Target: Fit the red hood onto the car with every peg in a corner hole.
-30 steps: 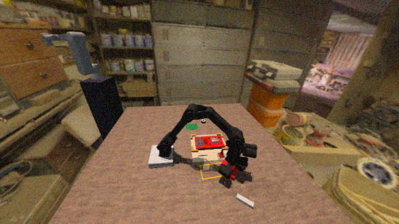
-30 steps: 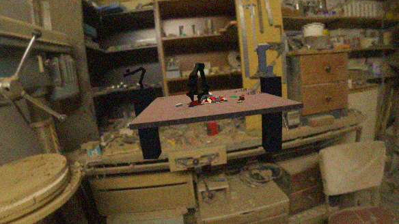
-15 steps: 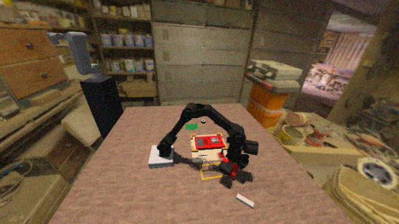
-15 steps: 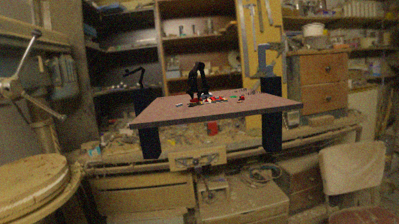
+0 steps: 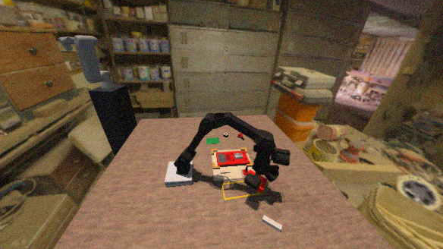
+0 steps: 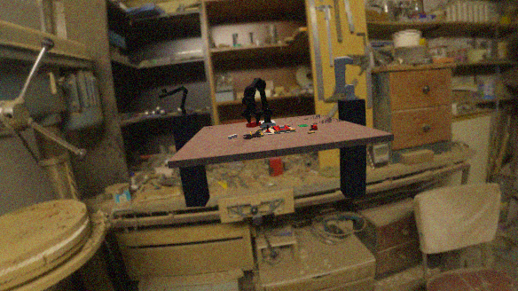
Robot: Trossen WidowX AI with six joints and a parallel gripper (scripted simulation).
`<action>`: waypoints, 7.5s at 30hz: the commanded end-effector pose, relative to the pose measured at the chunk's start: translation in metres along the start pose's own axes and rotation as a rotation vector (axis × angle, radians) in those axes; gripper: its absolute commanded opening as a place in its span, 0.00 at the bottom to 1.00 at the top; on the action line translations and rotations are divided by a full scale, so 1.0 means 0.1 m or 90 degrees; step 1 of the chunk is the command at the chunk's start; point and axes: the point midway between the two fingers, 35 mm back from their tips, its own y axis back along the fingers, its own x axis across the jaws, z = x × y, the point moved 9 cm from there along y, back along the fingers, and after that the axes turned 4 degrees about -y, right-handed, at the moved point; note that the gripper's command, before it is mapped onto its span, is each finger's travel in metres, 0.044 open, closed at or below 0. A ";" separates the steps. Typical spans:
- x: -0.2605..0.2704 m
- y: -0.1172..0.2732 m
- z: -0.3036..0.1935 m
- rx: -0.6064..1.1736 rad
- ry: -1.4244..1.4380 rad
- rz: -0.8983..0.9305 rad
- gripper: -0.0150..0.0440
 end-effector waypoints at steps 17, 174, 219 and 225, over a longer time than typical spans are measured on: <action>0.05 0.29 -0.04 -0.001 0.013 0.001 0.25; 1.24 -0.36 -1.74 0.007 0.481 0.017 0.83; 1.25 0.35 -1.74 0.005 0.481 0.008 1.00; 1.25 0.35 -1.74 0.005 0.481 0.008 1.00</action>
